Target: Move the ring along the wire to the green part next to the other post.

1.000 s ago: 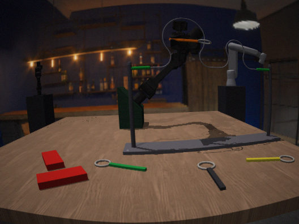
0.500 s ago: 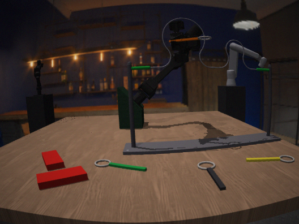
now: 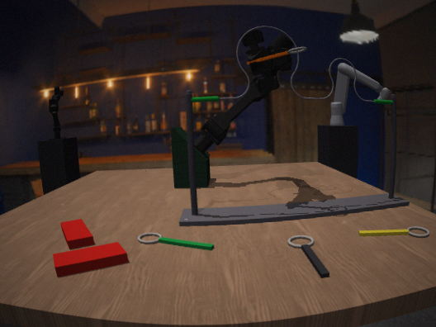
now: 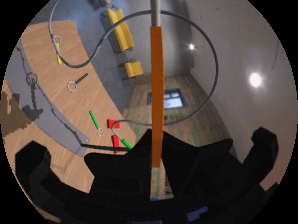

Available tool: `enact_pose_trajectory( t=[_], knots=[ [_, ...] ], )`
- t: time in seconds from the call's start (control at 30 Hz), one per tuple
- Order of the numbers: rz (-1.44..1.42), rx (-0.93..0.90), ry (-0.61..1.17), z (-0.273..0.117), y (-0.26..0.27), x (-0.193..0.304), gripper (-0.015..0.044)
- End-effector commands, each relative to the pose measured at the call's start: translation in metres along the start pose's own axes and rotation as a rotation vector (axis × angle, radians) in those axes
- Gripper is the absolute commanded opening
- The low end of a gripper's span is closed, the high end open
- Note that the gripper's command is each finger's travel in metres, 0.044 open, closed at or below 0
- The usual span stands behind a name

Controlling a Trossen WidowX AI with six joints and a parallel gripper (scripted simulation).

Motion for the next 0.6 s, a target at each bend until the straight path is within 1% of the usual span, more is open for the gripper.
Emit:
enact_pose_trajectory(
  t=[0.0, 0.57],
  knots=[
    [0.043, -0.023, -0.003, 0.0002, -0.0013, 0.0006, -0.015],
    [0.227, -0.127, -0.018, 0.0017, -0.0046, 0.0032, -0.015]
  ],
)
Point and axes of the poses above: the point midway between the two fingers, 35 mm back from their tips, its own z axis out along the fingers, its own y axis across the jaws, x = y × z, the point moved 9 cm from there along -z, back along the fingers, and after that the axes turned 4 degrees about z, right-handed, at the moved point
